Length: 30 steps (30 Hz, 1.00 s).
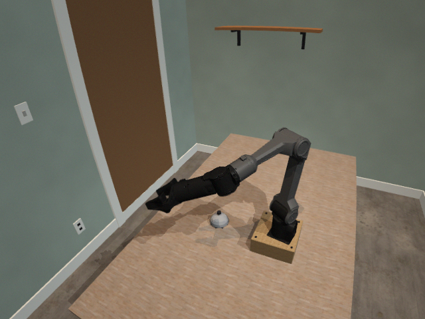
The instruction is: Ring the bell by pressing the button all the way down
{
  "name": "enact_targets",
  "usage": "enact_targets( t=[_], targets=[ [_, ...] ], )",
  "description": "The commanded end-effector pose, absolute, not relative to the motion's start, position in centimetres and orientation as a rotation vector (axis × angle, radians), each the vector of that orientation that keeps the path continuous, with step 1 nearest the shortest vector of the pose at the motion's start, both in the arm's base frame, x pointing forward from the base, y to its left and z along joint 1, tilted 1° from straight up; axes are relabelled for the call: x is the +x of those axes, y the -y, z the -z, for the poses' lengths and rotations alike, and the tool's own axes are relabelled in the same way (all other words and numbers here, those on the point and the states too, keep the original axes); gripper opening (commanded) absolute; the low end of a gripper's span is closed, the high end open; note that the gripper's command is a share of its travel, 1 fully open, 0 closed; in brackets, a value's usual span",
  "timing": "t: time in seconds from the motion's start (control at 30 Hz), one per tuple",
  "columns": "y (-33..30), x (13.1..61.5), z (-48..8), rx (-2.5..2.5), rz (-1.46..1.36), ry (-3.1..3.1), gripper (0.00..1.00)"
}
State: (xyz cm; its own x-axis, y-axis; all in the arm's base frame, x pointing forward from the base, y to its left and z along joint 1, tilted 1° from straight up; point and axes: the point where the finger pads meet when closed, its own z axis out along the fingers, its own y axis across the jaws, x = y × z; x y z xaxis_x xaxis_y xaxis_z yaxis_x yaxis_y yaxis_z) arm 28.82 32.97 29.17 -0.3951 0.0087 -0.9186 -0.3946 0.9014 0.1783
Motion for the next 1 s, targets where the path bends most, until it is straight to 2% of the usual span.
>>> enact_targets(
  t=[0.0, 0.67, 0.83, 0.97],
  targets=[
    [-33.0, 28.8, -29.2, -0.281, -0.448, -1.936, 1.0],
    [-32.6, 29.1, -28.9, -0.279, -0.43, -1.945, 1.0],
    [-30.1, 31.0, -26.9, -0.267, -0.309, -2.006, 1.0],
    [-25.5, 33.4, -23.7, -0.248, -0.122, -2.118, 1.0]
  ],
)
